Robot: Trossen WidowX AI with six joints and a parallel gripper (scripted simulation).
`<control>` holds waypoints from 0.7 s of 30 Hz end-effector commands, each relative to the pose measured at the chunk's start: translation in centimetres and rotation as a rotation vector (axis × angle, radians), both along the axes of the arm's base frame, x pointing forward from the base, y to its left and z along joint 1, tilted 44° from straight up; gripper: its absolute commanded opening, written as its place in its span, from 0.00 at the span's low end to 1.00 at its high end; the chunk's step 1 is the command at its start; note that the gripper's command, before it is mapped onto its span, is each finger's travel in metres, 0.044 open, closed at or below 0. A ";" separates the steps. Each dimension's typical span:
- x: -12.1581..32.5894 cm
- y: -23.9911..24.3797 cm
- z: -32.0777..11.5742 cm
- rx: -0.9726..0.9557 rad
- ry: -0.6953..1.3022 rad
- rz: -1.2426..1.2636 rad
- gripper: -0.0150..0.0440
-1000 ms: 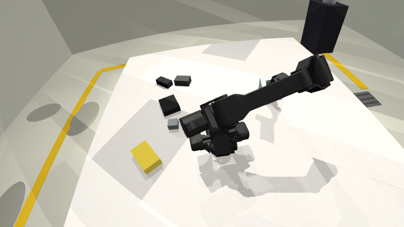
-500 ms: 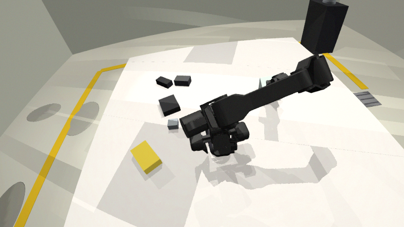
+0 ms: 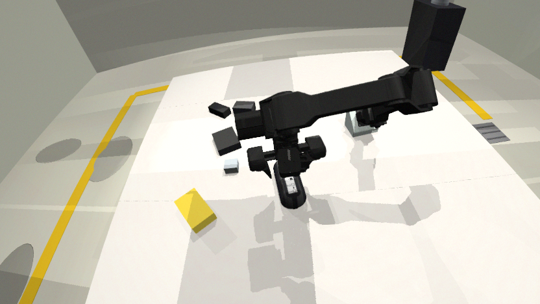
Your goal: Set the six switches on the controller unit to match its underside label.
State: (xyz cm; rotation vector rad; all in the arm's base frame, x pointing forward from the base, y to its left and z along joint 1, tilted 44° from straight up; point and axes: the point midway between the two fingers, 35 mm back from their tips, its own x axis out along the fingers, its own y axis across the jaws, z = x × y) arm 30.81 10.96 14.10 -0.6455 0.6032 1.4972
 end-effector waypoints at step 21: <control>-1.2 -1.3 0.9 0.019 0.275 -0.441 0.60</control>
